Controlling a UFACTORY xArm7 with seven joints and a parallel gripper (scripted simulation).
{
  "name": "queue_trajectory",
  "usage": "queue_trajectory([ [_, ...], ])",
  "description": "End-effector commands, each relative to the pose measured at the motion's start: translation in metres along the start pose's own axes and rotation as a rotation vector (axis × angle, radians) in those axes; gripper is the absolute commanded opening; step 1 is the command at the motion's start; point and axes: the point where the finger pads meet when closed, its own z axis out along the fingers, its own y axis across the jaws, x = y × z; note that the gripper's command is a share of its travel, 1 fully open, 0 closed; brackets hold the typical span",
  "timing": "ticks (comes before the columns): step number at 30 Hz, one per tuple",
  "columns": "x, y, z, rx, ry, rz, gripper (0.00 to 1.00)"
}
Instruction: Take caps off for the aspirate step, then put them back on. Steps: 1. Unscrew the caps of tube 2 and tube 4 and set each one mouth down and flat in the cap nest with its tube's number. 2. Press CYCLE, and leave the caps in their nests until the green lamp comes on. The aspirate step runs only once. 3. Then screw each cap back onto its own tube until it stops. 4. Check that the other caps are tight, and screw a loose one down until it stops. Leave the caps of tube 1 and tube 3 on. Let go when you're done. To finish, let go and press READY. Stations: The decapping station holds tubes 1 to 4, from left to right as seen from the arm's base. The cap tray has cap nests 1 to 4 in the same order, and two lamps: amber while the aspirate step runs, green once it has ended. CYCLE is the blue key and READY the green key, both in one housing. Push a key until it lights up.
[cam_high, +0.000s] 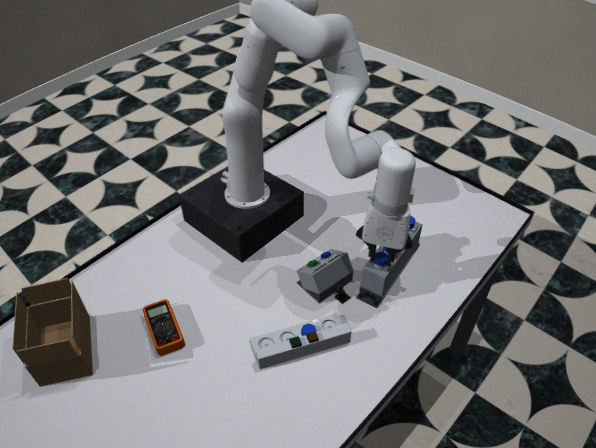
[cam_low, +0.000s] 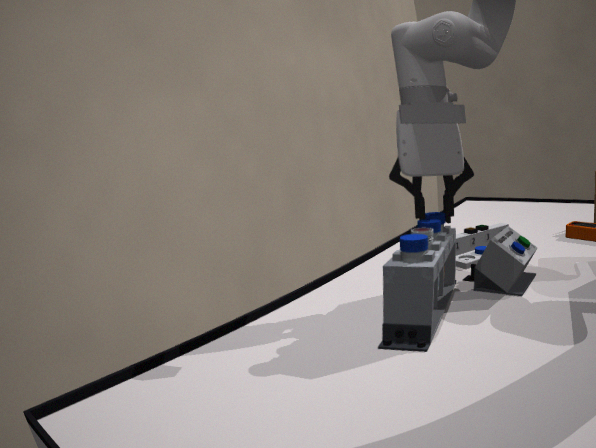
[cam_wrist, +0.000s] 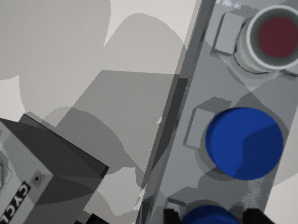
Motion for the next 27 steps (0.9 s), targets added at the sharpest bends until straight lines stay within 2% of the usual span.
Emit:
queue_trajectory([
  [1, -0.0013, 0.0014, -0.0014, -0.016, 0.022, -0.178, 0.0],
  [7, -0.0013, 0.0014, -0.0017, -0.019, 0.019, -0.478, 0.0],
  [15, -0.0013, 0.0014, -0.0017, -0.019, 0.019, -0.499, 0.0],
  [16, -0.0013, 0.0015, -0.0016, -0.019, 0.019, -0.499, 0.46],
  [26, -0.0013, 0.0015, -0.0016, -0.019, 0.019, -0.499, 0.46],
  [27, -0.0014, 0.0015, -0.0015, -0.018, 0.02, -0.416, 0.46],
])
